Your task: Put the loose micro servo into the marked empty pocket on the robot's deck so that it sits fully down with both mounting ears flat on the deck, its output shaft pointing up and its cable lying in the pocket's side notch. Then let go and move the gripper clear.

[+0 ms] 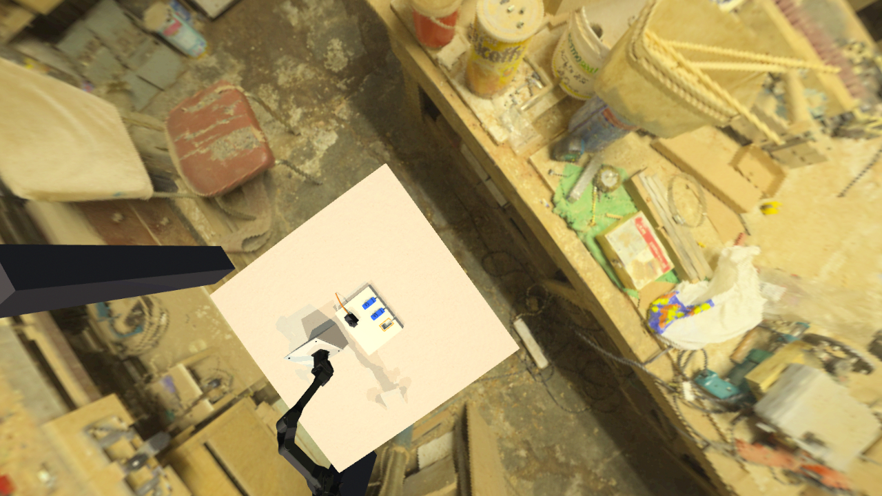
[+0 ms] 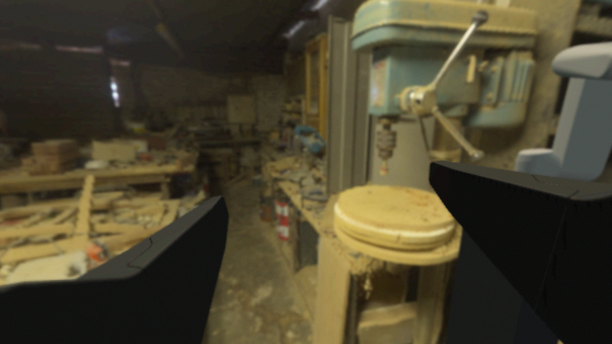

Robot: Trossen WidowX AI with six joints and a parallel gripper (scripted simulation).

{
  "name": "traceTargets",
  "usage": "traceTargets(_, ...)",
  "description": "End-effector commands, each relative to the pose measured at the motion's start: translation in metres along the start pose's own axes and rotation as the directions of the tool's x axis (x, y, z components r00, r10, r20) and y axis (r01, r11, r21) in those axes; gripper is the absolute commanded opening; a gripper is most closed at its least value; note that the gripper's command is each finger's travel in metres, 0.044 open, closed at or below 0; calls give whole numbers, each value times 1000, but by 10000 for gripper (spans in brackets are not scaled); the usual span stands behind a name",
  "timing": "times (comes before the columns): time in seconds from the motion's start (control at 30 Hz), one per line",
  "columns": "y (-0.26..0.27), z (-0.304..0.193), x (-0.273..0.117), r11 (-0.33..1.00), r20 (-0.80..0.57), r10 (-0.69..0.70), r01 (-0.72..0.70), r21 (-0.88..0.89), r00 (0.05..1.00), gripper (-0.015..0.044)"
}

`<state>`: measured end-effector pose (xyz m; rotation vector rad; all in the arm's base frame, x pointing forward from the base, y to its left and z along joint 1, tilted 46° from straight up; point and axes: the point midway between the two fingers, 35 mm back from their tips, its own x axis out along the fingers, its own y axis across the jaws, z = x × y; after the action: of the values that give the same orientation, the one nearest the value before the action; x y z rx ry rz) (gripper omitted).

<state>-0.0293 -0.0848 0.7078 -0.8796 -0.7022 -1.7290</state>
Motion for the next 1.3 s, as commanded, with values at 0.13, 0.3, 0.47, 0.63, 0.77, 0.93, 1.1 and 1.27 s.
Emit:
traceTargets(0.13, 54, -60, 6, 989, -151, 149, -147, 30, 977, 440)
traceTargets(0.3, 70, -71, 4, 980, -175, 198, -191, 56, 964, 440)
traceTargets(0.47, 91, -88, 1, 967, -216, 254, -244, 72, 943, 440)
traceTargets(0.63, 100, -96, -2, 961, -235, 277, -269, 65, 932, 440)
traceTargets(0.77, 121, -110, -8, 944, -270, 330, -319, 85, 904, 440)
traceTargets(0.93, 156, -129, -22, 905, -317, 424, -409, 118, 848, 440)
traceTargets(1.1, 192, -148, -41, 855, -362, 514, -498, 145, 777, 440)
traceTargets(1.27, 234, -169, -70, 784, -417, 606, -598, 167, 678, 440)
